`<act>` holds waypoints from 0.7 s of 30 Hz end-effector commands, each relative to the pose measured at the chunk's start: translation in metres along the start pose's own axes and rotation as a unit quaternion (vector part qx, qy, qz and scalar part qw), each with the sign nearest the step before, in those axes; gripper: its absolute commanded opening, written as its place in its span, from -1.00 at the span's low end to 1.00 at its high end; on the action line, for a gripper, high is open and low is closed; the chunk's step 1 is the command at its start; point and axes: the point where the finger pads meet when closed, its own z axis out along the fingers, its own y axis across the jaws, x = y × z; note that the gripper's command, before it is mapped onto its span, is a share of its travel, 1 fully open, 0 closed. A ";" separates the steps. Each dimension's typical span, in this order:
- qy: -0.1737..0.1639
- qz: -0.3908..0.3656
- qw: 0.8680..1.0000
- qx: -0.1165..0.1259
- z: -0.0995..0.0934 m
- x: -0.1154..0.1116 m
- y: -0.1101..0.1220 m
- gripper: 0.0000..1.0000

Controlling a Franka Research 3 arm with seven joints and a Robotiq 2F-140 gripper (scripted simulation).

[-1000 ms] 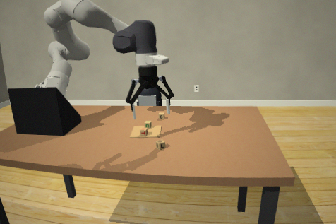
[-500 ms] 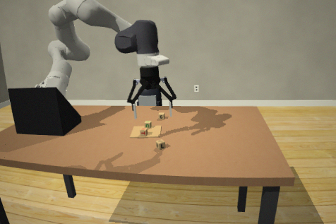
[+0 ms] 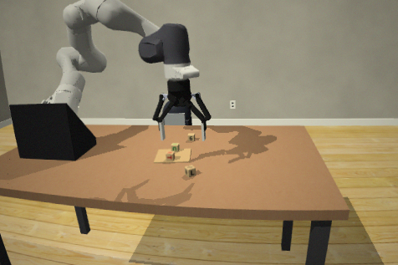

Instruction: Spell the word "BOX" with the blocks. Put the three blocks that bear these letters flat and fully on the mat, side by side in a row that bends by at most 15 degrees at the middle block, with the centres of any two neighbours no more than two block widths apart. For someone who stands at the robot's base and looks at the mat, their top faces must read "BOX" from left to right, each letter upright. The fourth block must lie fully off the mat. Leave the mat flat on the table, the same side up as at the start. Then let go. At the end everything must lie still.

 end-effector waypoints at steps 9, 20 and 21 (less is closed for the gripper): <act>-0.002 0.133 0.991 0.001 0.000 0.007 -0.008 1.00; 0.000 0.223 0.975 -0.001 0.002 0.015 -0.014 1.00; 0.001 0.232 0.973 -0.001 0.002 0.016 -0.015 1.00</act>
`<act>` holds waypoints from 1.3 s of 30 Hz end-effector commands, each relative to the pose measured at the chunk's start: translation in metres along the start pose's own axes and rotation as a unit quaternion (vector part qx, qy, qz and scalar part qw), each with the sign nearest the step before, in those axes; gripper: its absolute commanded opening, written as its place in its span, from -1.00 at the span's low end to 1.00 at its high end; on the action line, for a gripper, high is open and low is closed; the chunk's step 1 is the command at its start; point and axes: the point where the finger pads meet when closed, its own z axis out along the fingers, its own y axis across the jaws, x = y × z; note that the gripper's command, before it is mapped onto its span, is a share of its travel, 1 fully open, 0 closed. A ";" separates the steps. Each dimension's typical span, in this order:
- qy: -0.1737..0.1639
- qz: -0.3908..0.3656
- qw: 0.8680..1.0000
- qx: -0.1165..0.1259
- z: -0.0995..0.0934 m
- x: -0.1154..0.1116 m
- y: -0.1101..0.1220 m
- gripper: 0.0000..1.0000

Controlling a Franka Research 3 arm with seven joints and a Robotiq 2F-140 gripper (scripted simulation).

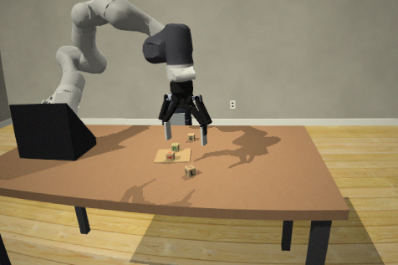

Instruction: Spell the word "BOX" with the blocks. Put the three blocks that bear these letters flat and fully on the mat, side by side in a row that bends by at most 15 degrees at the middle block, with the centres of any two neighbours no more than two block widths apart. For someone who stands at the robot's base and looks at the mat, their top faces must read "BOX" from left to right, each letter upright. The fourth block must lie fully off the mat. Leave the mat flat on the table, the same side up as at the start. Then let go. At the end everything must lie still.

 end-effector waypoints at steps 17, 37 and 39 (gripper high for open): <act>0.002 0.197 0.980 -0.005 0.003 0.007 -0.012 1.00; 0.005 0.252 0.968 -0.006 0.005 0.010 -0.016 -0.20; 0.005 0.252 0.968 -0.006 0.005 0.010 -0.016 -0.20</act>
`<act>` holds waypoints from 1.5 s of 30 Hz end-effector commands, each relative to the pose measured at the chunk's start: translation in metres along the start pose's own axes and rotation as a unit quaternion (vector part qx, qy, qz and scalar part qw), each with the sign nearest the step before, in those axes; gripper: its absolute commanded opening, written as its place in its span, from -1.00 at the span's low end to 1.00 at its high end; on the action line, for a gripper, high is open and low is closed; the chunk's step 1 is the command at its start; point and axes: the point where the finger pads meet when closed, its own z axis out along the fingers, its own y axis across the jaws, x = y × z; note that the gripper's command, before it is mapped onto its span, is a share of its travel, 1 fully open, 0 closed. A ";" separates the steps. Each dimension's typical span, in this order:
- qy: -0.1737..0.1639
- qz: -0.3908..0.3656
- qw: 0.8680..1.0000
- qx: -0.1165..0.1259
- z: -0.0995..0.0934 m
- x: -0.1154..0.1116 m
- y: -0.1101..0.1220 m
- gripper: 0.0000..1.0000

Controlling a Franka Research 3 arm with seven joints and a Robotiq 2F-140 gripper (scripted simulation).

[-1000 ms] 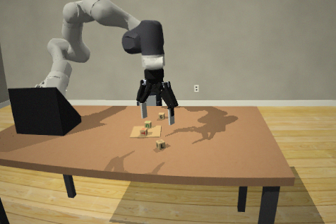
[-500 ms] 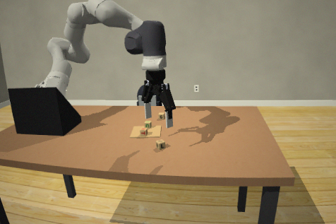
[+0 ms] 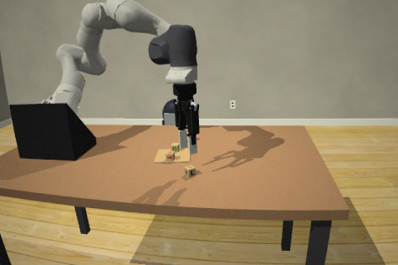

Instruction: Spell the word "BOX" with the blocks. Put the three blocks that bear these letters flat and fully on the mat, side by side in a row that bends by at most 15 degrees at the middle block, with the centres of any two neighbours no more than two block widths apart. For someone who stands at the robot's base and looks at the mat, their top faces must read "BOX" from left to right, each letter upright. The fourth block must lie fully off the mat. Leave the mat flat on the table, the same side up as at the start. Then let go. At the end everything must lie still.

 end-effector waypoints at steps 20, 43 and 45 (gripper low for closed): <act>-0.001 0.012 1.000 -0.001 -0.001 -0.001 0.000 -0.20; -0.001 0.012 1.000 -0.001 0.010 -0.001 0.000 -0.20; -0.001 0.012 1.000 -0.001 0.013 -0.001 0.000 -0.20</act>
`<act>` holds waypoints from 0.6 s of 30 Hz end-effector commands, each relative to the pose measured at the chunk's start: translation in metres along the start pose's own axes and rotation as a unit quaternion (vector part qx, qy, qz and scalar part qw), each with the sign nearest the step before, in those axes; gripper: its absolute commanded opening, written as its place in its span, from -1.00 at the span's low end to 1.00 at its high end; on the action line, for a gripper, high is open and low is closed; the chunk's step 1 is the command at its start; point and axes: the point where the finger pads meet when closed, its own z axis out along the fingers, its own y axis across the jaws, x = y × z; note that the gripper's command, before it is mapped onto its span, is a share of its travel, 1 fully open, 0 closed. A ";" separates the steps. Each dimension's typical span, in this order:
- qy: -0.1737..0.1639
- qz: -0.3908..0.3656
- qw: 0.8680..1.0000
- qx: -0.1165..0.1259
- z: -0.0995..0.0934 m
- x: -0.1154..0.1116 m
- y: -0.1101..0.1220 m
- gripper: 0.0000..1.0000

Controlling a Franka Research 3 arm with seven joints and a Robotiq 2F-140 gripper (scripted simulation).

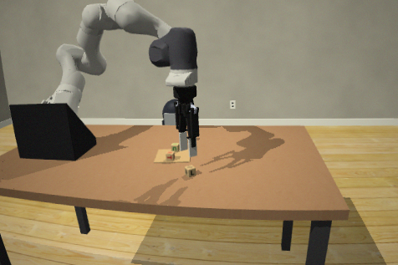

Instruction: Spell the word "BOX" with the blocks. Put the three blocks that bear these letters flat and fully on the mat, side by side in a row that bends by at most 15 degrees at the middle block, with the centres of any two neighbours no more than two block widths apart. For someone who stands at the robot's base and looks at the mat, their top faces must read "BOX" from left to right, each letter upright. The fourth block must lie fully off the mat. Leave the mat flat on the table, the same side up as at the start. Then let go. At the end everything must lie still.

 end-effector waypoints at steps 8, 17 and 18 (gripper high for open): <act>-0.001 0.002 1.000 0.002 0.013 -0.001 -0.002 -0.20; -0.001 0.002 1.000 0.002 0.027 -0.001 -0.002 -0.20; -0.001 0.002 1.000 0.002 0.028 -0.001 -0.003 -0.20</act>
